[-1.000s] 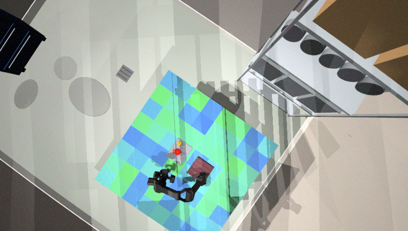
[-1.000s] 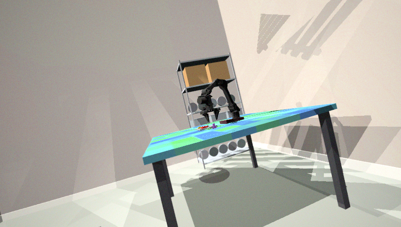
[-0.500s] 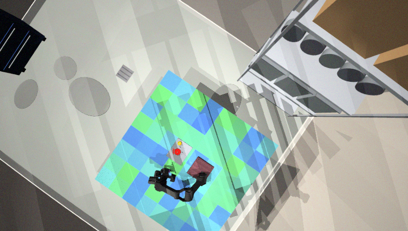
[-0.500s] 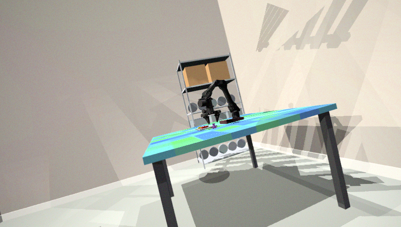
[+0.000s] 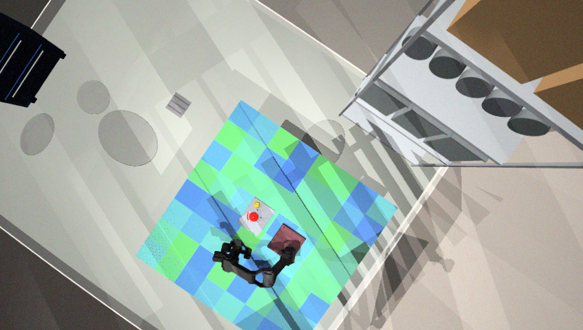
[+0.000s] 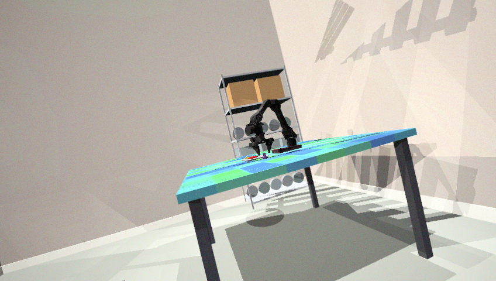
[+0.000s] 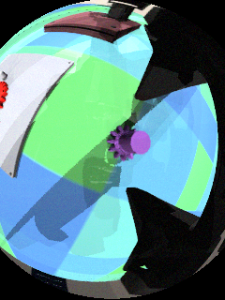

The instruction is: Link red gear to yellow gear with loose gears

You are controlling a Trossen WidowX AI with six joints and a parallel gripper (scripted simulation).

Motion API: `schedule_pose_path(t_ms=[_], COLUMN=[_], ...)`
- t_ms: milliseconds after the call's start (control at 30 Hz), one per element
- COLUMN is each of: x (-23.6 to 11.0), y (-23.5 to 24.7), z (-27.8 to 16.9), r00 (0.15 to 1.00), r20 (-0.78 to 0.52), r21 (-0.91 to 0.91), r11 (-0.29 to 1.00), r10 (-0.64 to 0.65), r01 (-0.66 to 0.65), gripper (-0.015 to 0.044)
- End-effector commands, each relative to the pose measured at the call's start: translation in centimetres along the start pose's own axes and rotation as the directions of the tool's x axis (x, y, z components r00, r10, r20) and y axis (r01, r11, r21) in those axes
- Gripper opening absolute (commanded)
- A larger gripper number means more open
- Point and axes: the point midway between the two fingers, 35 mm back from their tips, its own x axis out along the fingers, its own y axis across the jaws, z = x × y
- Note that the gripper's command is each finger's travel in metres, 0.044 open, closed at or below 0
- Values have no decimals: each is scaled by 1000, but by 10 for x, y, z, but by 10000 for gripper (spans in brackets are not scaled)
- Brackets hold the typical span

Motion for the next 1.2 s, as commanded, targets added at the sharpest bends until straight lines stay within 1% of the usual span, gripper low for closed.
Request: schedule_pose_path(t_ms=[0, 367, 633, 700, 1167], x=[2, 2, 2, 1, -29], y=[0, 0, 0, 0, 5], z=[1, 1, 1, 1, -1], r00=[1000, 1000, 1000, 1000, 1000], r20=[3, 3, 3, 3, 3], r21=[5, 5, 5, 5, 5], r11=[1000, 1000, 1000, 1000, 1000], r10=[-2, -2, -2, -2, -2], r01=[2, 2, 2, 2, 2], gripper=[387, 99, 45, 0, 0])
